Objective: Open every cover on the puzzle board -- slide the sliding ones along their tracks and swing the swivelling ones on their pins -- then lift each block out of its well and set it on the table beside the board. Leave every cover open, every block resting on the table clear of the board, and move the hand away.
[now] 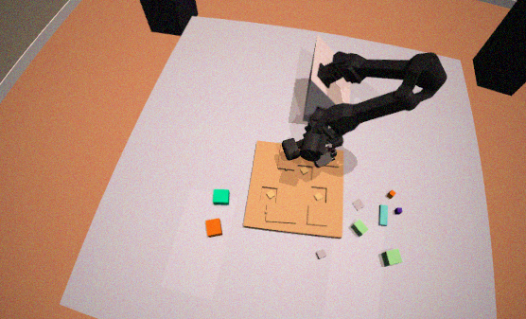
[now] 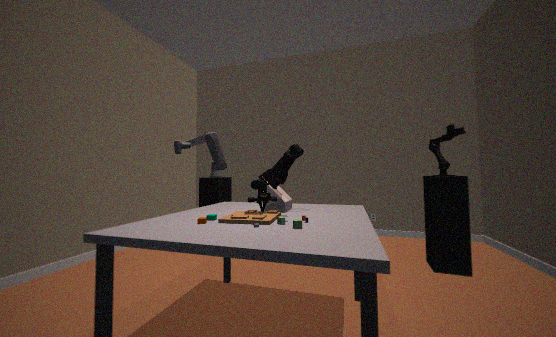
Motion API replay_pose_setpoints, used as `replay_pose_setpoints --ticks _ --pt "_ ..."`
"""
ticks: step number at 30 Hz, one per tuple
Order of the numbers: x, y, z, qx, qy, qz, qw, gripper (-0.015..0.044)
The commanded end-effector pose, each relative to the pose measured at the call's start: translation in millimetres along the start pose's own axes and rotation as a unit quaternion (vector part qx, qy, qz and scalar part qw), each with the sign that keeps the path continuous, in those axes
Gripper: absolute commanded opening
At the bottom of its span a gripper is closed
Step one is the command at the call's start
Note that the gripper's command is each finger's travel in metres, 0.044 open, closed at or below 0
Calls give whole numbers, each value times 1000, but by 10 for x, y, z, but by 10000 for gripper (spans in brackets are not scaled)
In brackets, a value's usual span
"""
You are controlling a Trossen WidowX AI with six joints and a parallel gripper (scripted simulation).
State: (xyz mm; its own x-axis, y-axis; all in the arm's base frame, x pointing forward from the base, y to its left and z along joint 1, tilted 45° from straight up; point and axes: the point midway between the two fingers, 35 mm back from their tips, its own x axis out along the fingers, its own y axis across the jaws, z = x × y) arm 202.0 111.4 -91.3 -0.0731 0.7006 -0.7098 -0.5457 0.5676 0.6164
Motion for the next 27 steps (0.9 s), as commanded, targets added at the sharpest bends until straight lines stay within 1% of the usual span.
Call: replay_pose_setpoints --ticks 1,7,12,27 --pt "15 -41 36 -2 -2 -1 1000 0" --pt "15 -41 35 1 -2 -1 1000 0" --pt "8 -40 30 33 -2 -1 999 0" --pt "-136 -17 21 52 -2 -2 999 0"
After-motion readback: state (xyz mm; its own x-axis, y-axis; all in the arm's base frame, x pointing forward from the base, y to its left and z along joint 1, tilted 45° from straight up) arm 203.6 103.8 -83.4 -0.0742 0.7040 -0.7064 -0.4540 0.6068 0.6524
